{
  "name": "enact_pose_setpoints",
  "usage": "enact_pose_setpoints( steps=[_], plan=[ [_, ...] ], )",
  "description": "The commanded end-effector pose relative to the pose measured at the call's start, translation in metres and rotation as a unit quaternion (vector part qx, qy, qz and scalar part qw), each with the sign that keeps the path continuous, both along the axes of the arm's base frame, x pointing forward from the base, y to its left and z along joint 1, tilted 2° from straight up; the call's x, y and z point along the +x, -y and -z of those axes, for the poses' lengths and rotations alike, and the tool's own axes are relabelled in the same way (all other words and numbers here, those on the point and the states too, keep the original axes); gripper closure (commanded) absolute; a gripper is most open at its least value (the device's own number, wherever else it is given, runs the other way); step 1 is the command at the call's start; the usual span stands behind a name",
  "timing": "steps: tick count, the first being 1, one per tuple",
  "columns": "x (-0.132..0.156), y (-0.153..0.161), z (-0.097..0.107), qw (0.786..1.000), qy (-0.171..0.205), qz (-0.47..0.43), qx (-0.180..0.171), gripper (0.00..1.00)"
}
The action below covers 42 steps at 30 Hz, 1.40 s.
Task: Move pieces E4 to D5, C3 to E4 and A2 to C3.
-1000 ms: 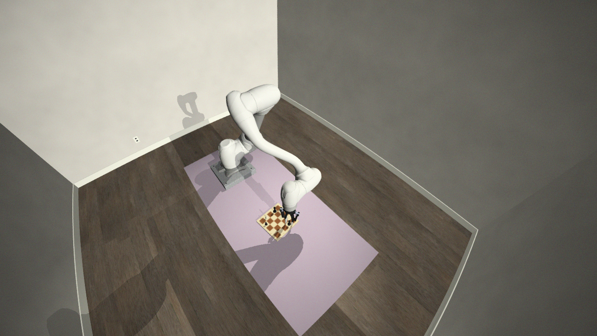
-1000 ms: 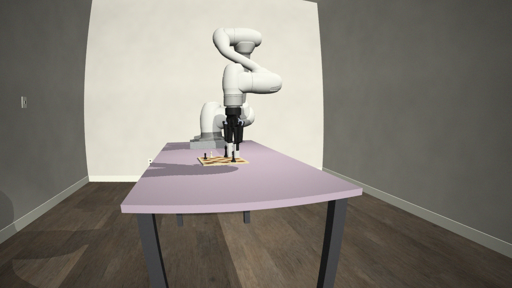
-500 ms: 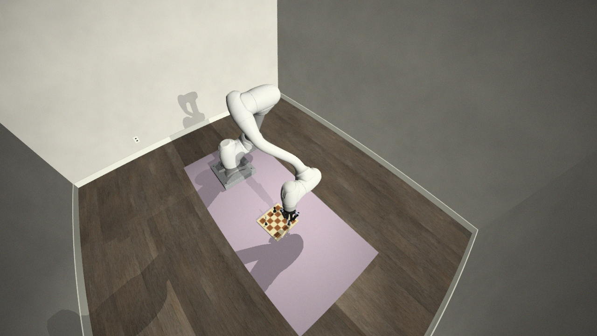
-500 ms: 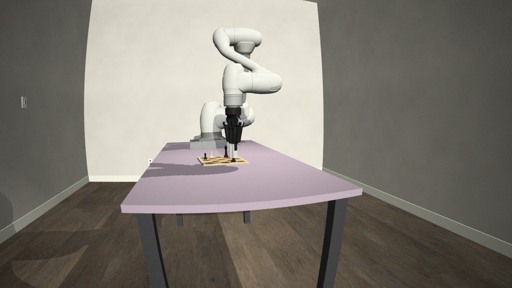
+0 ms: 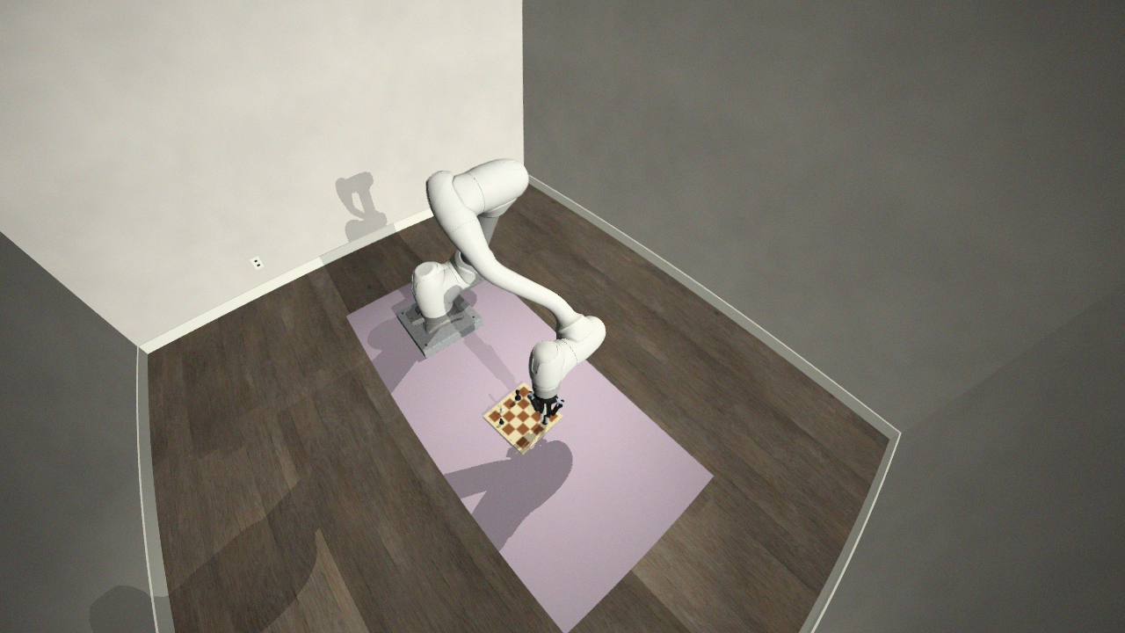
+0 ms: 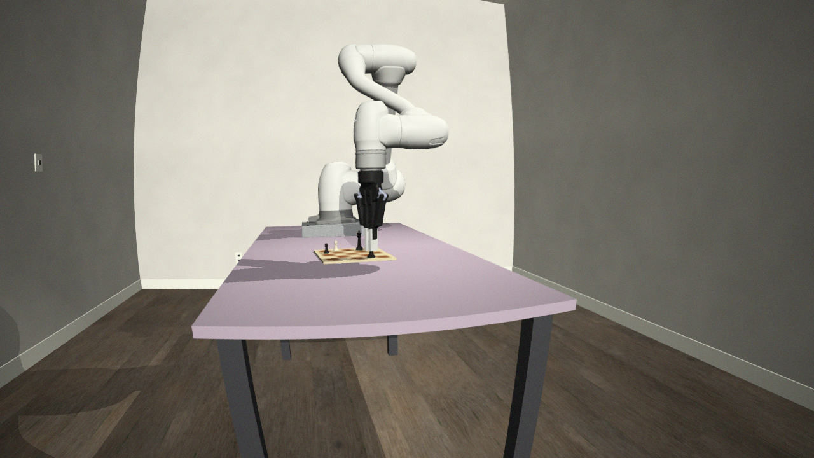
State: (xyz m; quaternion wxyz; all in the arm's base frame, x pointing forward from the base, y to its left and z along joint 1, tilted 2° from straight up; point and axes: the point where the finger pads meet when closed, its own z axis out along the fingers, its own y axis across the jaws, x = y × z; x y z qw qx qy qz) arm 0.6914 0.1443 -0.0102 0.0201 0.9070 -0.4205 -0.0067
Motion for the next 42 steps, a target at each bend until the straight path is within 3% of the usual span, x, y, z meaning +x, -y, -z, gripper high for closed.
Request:
enact_pose_setpoints(
  steps=[1, 18, 31, 42],
  plan=[
    [0.0, 0.0, 0.0, 1.0, 0.0, 0.0, 0.0, 1.0],
    [0.0, 0.0, -0.009, 1.0, 0.0, 0.0, 0.0, 1.0],
    [0.003, -0.003, -0.093, 1.0, 0.0, 0.0, 0.0, 1.0],
    [0.003, -0.003, -0.1, 1.0, 0.0, 0.0, 0.0, 1.0]
  ],
)
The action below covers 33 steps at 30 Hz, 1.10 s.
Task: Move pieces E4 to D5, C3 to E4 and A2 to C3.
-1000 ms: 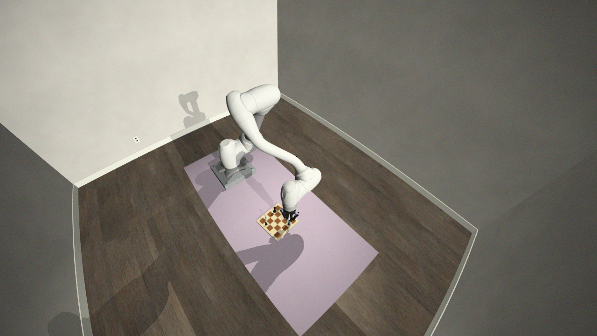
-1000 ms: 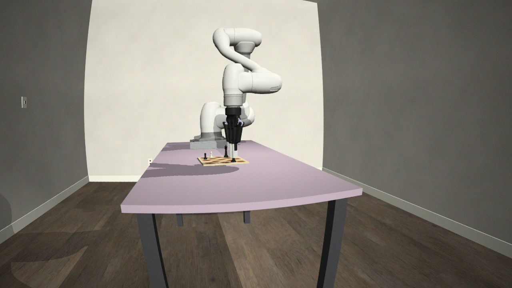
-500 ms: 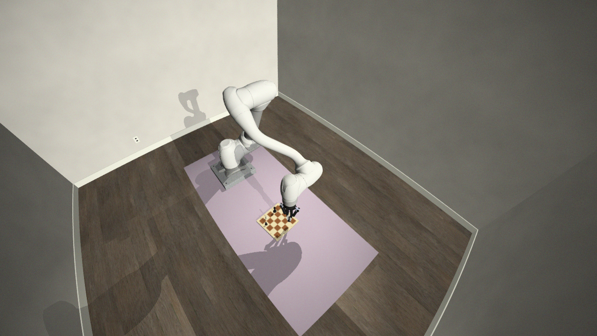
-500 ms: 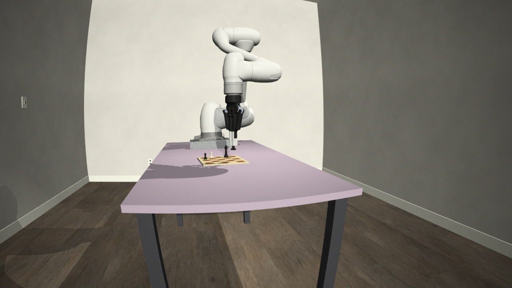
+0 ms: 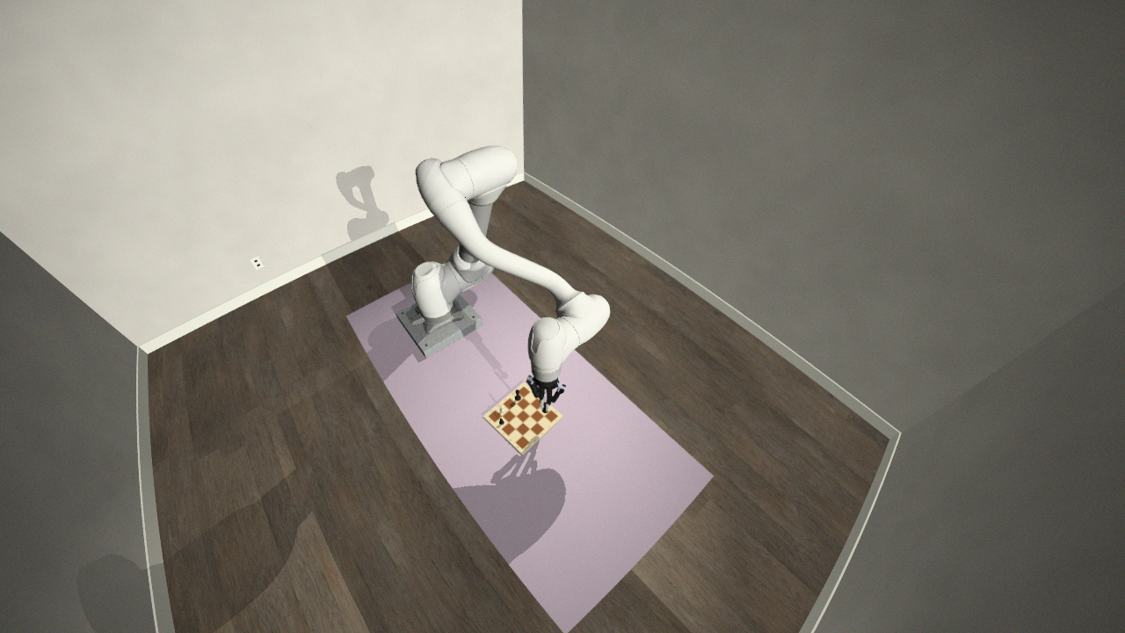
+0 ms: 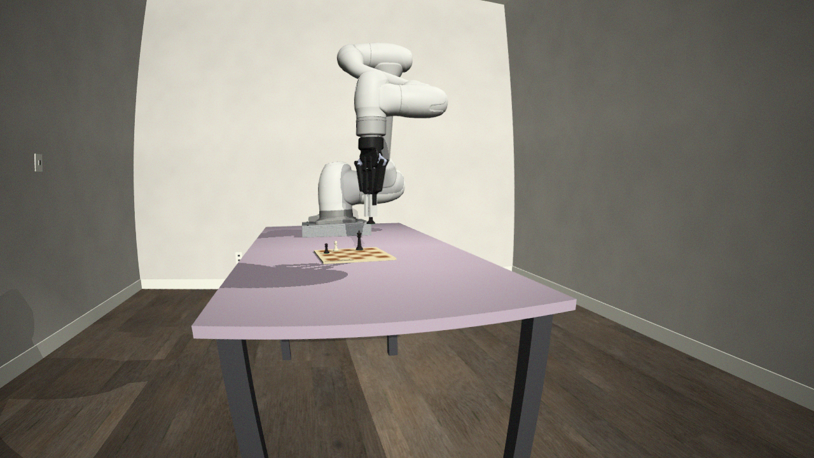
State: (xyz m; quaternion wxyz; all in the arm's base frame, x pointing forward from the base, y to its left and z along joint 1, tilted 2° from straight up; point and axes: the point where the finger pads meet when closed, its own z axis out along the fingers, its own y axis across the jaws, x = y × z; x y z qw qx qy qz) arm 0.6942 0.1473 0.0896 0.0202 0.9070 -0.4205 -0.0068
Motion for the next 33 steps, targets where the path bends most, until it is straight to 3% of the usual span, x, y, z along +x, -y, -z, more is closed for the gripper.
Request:
enact_pose_setpoints(
  steps=[1, 4, 8, 12, 27, 33],
  plan=[
    [0.0, 0.0, 0.0, 1.0, 0.0, 0.0, 0.0, 1.0],
    [-0.005, 0.005, -0.001, 1.0, 0.0, -0.012, 0.0, 1.0],
    [-0.051, 0.046, -0.004, 0.992, -0.004, -0.126, 0.004, 1.0],
    [-0.064, 0.056, -0.004, 0.988, -0.005, -0.157, 0.004, 1.0],
    [-0.065, 0.057, -0.003, 0.987, -0.005, -0.159, 0.005, 1.0],
    [-0.065, 0.057, 0.007, 0.987, -0.005, -0.159, 0.005, 1.0]
  ],
)
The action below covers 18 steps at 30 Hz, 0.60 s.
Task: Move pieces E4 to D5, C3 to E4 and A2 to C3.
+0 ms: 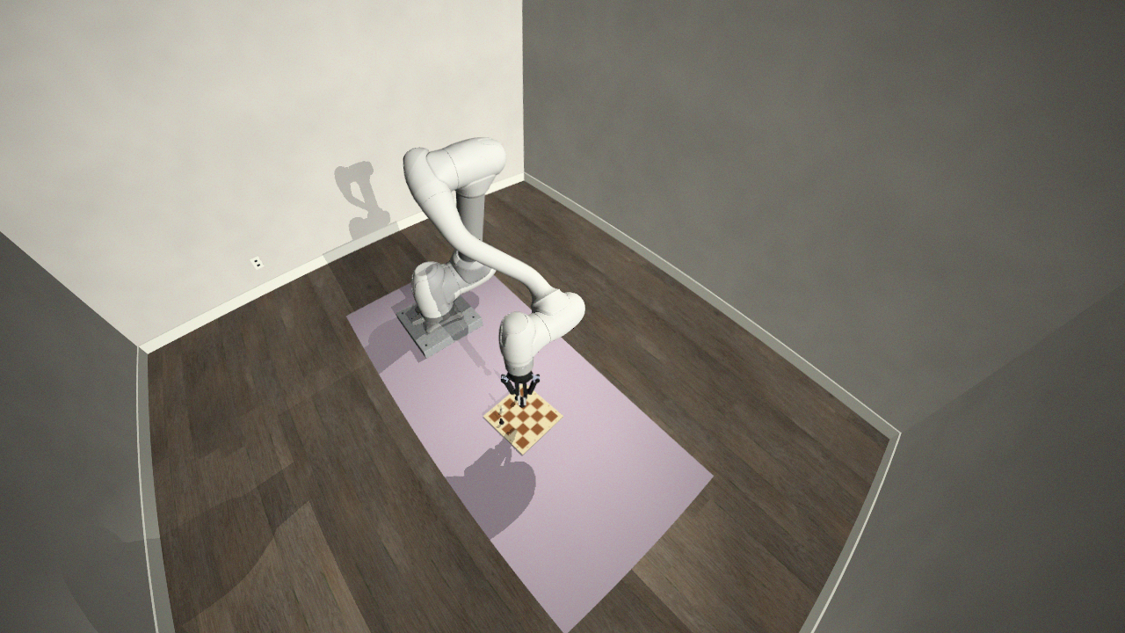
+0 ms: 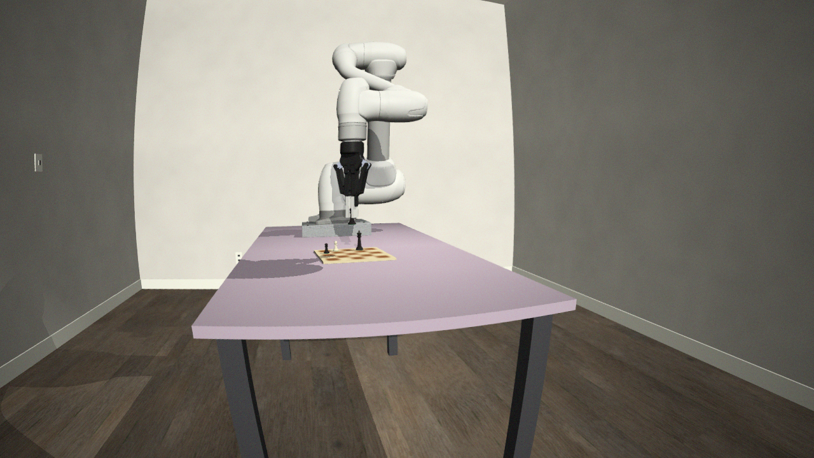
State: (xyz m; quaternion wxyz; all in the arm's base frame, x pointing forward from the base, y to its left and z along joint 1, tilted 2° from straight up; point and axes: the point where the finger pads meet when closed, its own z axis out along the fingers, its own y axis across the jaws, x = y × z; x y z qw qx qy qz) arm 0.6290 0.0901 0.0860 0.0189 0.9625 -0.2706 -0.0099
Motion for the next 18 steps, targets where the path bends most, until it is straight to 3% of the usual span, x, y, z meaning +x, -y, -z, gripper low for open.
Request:
enact_pose_setpoints(
  steps=[1, 18],
  plan=[
    [0.0, 0.0, 0.007, 1.0, 0.0, 0.0, 0.0, 1.0],
    [-0.002, 0.004, 0.073, 1.0, 0.0, 0.0, 0.0, 1.0]
  ],
)
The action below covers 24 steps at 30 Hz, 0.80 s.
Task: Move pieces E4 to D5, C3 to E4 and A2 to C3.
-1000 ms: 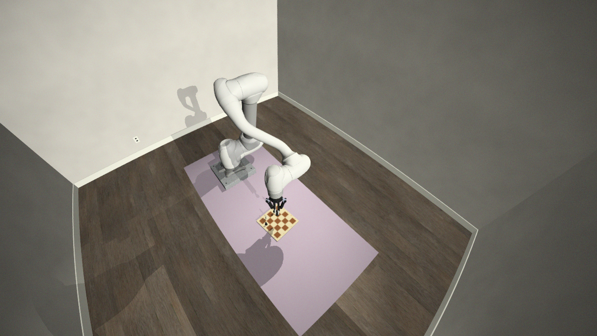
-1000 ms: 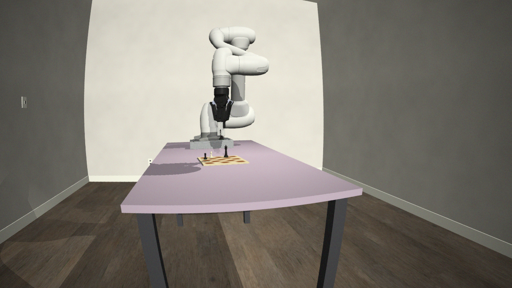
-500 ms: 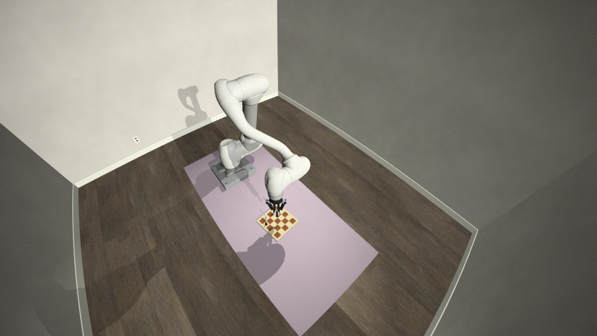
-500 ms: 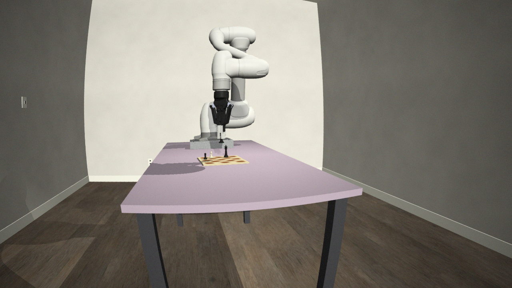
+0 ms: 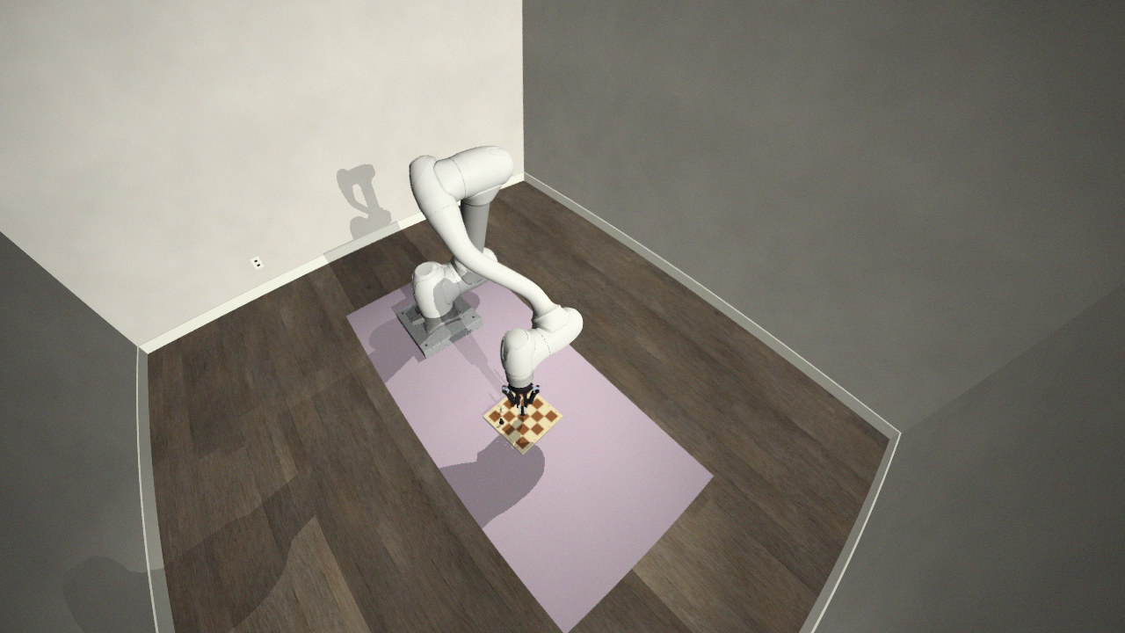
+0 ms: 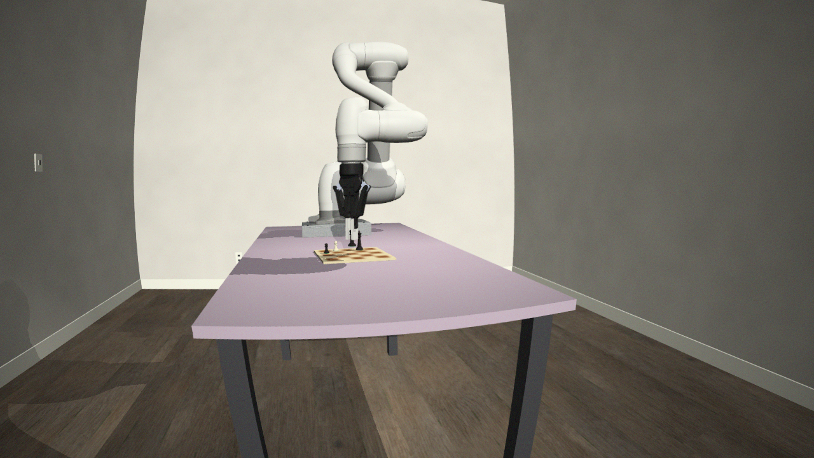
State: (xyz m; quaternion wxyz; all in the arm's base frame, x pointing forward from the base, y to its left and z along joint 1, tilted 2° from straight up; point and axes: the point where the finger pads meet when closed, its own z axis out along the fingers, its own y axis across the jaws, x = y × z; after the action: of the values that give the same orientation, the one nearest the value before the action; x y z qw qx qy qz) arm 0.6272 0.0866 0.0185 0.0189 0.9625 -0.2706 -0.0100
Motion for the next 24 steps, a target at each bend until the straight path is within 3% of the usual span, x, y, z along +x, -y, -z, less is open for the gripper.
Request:
enact_pose_setpoints(
  steps=[1, 8, 24],
  plan=[
    [0.0, 0.0, 0.009, 1.0, 0.0, 0.0, 0.0, 1.0],
    [0.0, 0.001, 0.02, 1.0, 0.0, 0.0, 0.0, 1.0],
    [0.0, 0.001, 0.02, 1.0, 0.0, 0.0, 0.0, 1.0]
  ],
)
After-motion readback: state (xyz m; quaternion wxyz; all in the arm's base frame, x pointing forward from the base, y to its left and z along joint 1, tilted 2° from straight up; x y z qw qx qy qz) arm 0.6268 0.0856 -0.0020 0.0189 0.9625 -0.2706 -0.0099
